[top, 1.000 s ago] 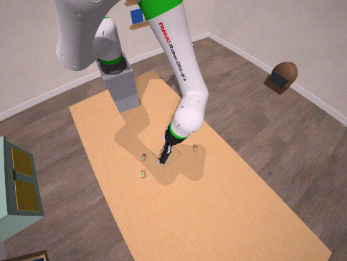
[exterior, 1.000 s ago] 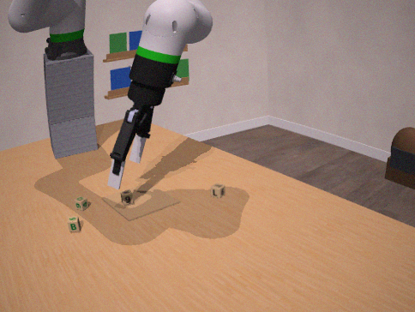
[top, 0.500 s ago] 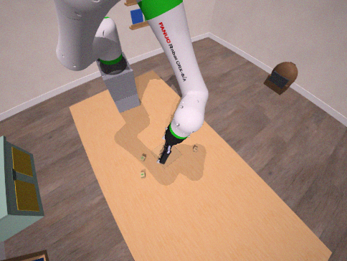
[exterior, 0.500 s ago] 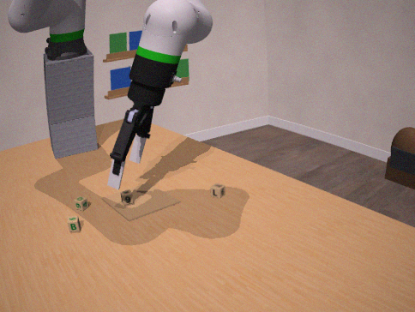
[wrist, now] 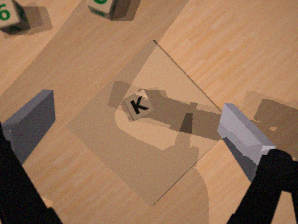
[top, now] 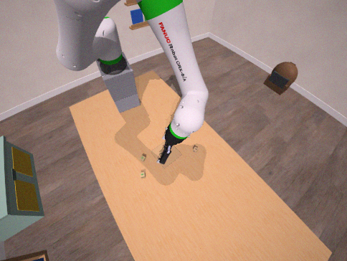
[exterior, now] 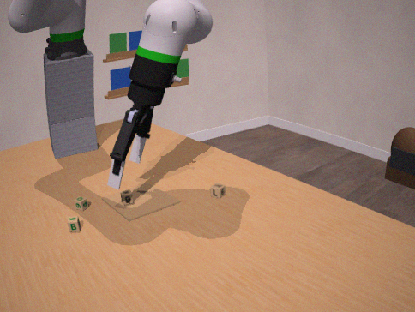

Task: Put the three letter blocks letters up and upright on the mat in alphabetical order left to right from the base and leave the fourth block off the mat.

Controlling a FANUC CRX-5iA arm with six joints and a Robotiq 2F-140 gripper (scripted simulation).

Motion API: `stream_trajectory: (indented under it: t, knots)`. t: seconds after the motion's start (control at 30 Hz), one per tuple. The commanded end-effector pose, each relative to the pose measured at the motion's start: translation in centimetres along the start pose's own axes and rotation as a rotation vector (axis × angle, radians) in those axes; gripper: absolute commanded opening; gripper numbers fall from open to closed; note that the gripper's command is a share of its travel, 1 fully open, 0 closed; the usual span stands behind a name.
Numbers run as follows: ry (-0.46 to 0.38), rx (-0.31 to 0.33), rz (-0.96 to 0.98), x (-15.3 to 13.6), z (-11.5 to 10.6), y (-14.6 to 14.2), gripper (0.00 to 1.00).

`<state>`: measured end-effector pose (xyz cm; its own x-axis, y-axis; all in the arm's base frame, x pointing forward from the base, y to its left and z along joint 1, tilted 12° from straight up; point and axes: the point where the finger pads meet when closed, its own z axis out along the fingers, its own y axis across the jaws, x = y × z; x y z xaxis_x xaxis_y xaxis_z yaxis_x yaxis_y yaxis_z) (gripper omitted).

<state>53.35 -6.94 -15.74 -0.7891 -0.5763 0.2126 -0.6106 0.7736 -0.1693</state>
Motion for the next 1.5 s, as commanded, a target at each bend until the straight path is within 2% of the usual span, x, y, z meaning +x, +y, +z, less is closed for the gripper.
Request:
stream_trajectory:
  t: [0.0, 0.53, 0.6, 0.67, 0.77, 0.87, 1.47]
  knots:
    - [0.0, 0.0, 0.0, 0.0, 0.0, 0.0, 1.0]
    - [0.0, 0.0, 0.0, 0.1, 0.0, -0.1, 1.0]
    - [0.0, 0.002, 0.001, 2.0, 0.9, -1.3, 1.0]
    - [0.0, 0.002, 0.002, 5.8, 2.5, -3.1, 1.0]
    - [0.0, 0.002, 0.002, 6.7, 2.8, -3.5, 1.0]
    - [-0.001, -0.001, 0.0, 9.8, 4.0, -4.5, 1.0]
    - [-0.001, -0.001, 0.0, 9.9, 4.1, -4.5, 1.0]
